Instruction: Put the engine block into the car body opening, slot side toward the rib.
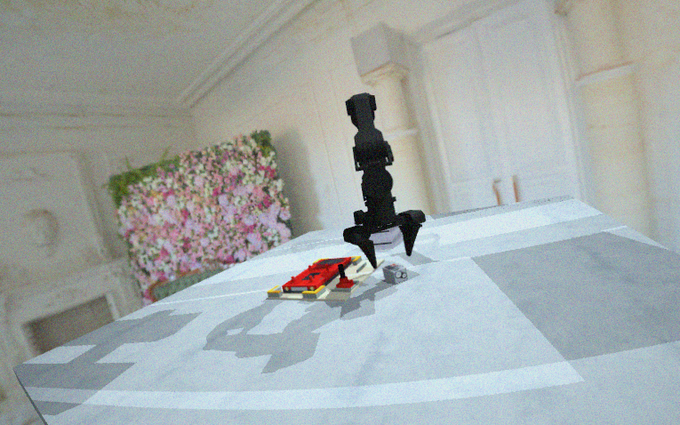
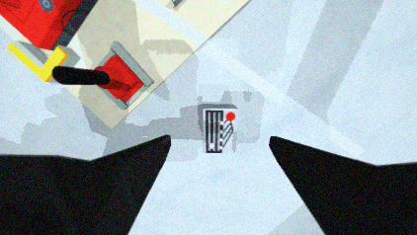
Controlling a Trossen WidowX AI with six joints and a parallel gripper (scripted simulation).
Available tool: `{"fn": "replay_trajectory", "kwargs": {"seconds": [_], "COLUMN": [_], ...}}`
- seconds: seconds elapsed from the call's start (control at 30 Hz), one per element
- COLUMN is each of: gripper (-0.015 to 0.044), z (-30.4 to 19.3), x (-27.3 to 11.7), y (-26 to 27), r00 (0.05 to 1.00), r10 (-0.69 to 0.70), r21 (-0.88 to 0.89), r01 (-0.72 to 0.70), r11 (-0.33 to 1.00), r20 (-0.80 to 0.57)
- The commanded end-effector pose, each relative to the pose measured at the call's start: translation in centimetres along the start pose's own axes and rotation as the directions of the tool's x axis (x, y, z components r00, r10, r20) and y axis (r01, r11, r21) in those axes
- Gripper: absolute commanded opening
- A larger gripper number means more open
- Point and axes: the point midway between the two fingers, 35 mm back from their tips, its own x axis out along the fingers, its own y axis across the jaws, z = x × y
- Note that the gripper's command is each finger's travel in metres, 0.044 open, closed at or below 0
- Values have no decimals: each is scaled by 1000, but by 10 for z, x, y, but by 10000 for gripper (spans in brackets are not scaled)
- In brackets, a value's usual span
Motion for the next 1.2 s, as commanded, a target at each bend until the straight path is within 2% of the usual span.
{"fn": "replay_trajectory", "kwargs": {"seconds": [0.0, 0.4, 0.8, 1.0, 1.1, 1.17], "gripper": [440, 440, 125, 85, 6, 0], "z": [1, 2, 2, 2, 1, 0], "x": [8, 25, 25, 25, 23, 18], "y": [-1, -1, -1, -1, -1, -1], "r00": [1000, 1000, 1000, 1000, 1000, 1000], "r10": [-6, -6, -6, -6, -6, -6], "r21": [-6, -6, -6, -6, -6, -6], "r01": [6, 6, 6, 6, 6, 6], "r11": [1000, 1000, 1000, 1000, 1000, 1000], "r20": [4, 4, 4, 4, 4, 4]}}
